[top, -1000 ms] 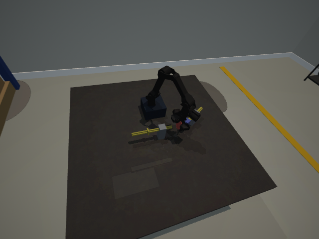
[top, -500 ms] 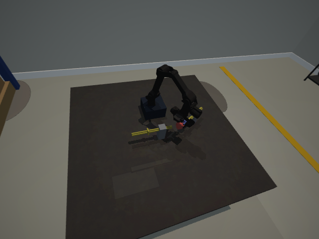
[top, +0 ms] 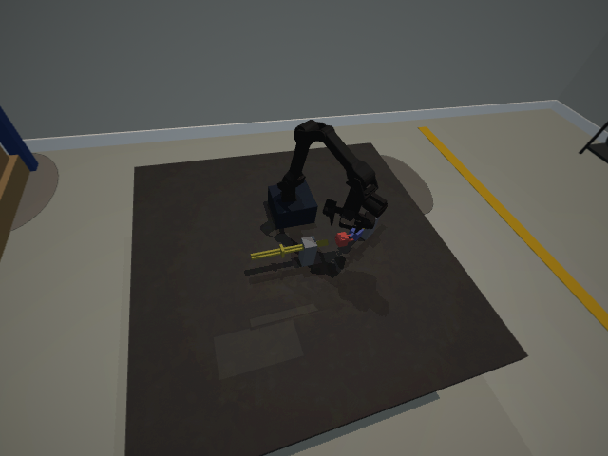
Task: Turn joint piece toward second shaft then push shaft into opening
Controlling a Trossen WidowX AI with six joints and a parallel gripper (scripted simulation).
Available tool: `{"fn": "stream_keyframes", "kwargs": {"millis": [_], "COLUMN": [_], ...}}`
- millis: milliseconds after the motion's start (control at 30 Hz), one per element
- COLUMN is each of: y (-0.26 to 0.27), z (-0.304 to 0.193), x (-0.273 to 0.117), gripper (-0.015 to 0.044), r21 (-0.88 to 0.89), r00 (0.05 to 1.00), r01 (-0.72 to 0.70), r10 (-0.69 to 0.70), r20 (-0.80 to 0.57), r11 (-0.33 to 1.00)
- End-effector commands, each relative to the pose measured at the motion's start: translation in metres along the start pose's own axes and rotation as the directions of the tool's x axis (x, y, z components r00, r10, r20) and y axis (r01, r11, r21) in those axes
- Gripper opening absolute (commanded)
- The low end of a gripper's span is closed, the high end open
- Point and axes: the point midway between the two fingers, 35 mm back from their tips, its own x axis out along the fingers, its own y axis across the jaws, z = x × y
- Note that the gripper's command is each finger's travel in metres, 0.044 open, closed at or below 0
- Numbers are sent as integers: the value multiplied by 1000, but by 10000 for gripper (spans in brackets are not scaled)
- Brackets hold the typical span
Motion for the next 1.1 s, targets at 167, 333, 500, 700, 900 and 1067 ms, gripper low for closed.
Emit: {"fn": "stream_keyframes", "kwargs": {"millis": [167,333,500,700,900,1067], "y": [-4,-8,-11,-11,-14,-20], "z": [-1,-2,-3,-2,0,7], "x": [-32,-47,-54,-52,-54,-45], "gripper": [440,440,440,440,440,440], "r21": [-309,-467,-541,-530,-509,-361], "r00": [999,998,998,998,997,991], "r01": [-44,-61,-68,-59,-81,-120], "r10": [41,56,63,53,67,93], "r20": [-16,-24,-29,-27,-45,-92], "r11": [950,882,838,846,857,925]}}
